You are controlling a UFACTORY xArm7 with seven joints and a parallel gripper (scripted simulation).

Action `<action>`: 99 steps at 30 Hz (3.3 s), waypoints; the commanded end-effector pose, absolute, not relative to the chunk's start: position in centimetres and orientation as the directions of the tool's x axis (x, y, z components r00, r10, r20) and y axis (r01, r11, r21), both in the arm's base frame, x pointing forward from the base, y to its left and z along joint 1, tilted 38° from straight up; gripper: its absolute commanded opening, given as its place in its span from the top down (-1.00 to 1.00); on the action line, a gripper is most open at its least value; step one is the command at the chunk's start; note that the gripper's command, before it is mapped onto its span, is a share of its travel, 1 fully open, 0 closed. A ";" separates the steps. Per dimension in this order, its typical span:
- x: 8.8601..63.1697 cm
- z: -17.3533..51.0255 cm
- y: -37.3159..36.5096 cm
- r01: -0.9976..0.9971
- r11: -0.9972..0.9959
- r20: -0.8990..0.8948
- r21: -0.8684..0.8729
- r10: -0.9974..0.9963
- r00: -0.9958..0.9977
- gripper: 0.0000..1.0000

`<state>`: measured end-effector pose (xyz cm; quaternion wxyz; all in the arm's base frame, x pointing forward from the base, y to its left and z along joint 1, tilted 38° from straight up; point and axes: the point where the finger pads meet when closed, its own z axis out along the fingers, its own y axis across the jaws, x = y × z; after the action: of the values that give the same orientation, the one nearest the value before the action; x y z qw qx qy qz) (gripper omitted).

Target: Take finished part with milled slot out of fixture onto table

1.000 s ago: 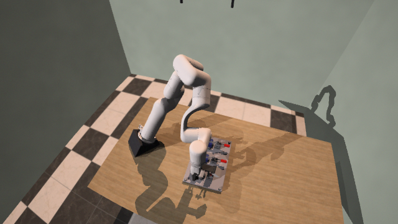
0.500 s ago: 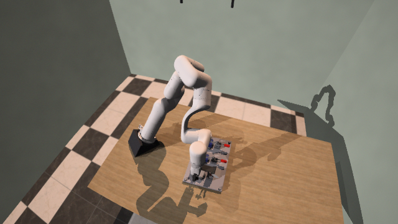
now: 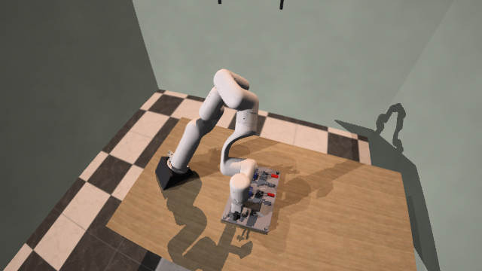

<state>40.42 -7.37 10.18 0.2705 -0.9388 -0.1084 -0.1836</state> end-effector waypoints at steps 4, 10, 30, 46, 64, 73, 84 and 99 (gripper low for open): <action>40.7 9.7 -7.1 0.302 -0.832 0.406 -0.466 0.102 0.908 -1.00; 40.8 9.6 -7.1 0.302 -0.832 0.406 -0.466 0.102 0.908 -1.00; 40.8 9.6 -7.1 0.302 -0.832 0.406 -0.466 0.102 0.908 1.00; 40.8 9.6 -7.1 0.302 -0.832 0.406 -0.466 0.102 0.908 1.00; 40.8 9.6 -7.1 0.302 -0.832 0.406 -0.466 0.102 0.908 1.00; 40.7 9.6 -7.1 0.302 -0.832 0.406 -0.466 0.102 0.908 1.00; 40.6 10.0 -7.3 0.302 -0.832 0.406 -0.466 0.102 0.908 1.00; 40.3 11.0 -8.0 0.302 -0.832 0.406 -0.466 0.102 0.908 1.00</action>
<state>40.30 -7.61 10.53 0.2707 -0.9387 -0.1085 -0.1837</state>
